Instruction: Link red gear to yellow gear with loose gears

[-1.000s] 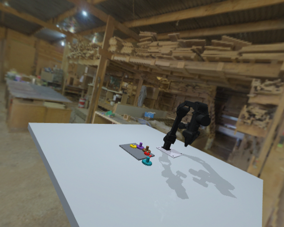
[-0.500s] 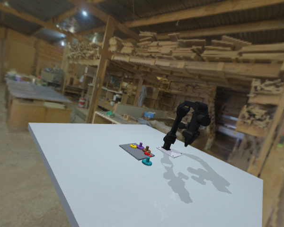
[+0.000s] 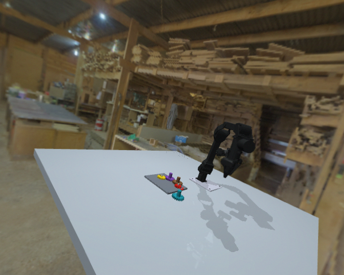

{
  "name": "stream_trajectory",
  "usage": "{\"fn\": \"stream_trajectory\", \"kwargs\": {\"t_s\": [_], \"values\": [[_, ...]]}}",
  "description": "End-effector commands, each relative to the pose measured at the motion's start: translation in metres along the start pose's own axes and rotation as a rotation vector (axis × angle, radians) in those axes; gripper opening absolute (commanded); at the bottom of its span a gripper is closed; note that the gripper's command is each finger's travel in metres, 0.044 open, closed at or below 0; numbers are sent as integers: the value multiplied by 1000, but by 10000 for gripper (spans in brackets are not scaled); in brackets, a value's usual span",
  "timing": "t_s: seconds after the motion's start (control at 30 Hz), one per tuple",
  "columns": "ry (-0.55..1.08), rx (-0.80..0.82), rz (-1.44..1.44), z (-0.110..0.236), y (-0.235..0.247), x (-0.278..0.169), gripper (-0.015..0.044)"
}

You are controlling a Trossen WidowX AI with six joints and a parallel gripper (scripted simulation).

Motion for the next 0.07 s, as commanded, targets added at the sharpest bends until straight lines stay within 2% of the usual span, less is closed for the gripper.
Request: {"fn": "stream_trajectory", "kwargs": {"t_s": [0.0, 0.03], "values": [[-1, -6, -6, -1, 0, 0, 440], [-1, -6, -6, -1, 0, 0, 440]]}}
Point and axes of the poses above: the point midway between the two fingers, 35 mm back from their tips, its own z axis back along the fingers, its own y axis across the jaws, x = y × z, the point moved 2 cm from there along z, back along the fingers, and after that the axes turned 9 degrees about -z, right-handed, at the moved point
